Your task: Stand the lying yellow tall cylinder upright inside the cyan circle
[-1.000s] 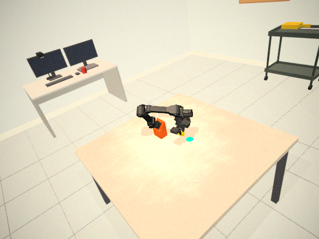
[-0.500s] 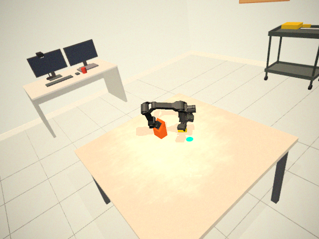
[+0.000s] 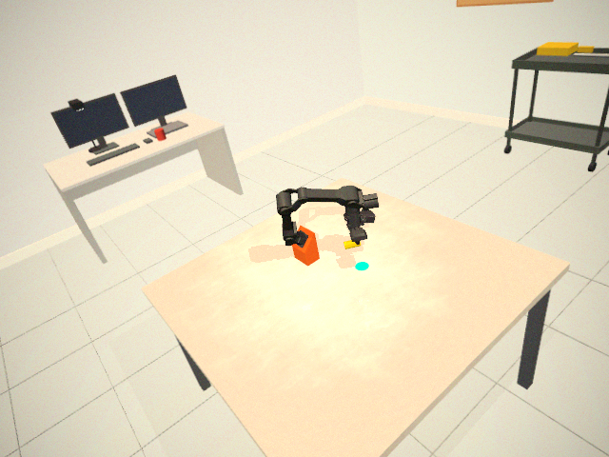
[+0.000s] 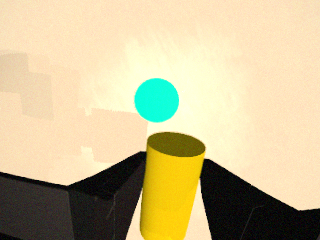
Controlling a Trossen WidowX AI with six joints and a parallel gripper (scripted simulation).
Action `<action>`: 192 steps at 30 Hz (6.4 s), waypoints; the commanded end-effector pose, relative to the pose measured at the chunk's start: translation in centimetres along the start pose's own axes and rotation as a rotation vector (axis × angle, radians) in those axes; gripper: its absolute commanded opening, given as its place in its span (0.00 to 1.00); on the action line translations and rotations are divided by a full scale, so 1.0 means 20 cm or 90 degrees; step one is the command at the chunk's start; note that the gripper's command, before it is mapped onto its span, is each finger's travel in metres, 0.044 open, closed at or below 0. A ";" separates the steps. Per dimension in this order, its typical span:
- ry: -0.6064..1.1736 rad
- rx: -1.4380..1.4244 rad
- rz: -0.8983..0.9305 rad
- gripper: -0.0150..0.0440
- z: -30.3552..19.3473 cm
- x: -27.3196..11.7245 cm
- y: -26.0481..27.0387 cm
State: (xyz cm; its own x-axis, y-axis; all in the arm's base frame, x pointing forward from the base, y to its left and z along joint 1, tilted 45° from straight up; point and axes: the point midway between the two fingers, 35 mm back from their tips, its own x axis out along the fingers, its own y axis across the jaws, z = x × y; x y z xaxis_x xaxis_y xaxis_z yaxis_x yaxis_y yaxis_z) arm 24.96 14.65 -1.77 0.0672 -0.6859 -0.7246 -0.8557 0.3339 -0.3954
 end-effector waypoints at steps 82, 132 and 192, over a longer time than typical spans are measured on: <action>-0.244 -0.091 0.218 0.43 0.07 0.20 0.17; -0.475 -0.082 0.271 0.43 0.07 0.22 0.15; -0.763 -0.086 0.202 0.43 -0.01 0.15 0.10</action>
State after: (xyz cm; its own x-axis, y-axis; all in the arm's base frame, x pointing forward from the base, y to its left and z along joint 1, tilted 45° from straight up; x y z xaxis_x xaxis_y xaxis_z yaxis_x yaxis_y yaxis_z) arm 23.40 13.09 -4.87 0.1969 0.4364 -0.8780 -0.9603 0.2663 -0.0829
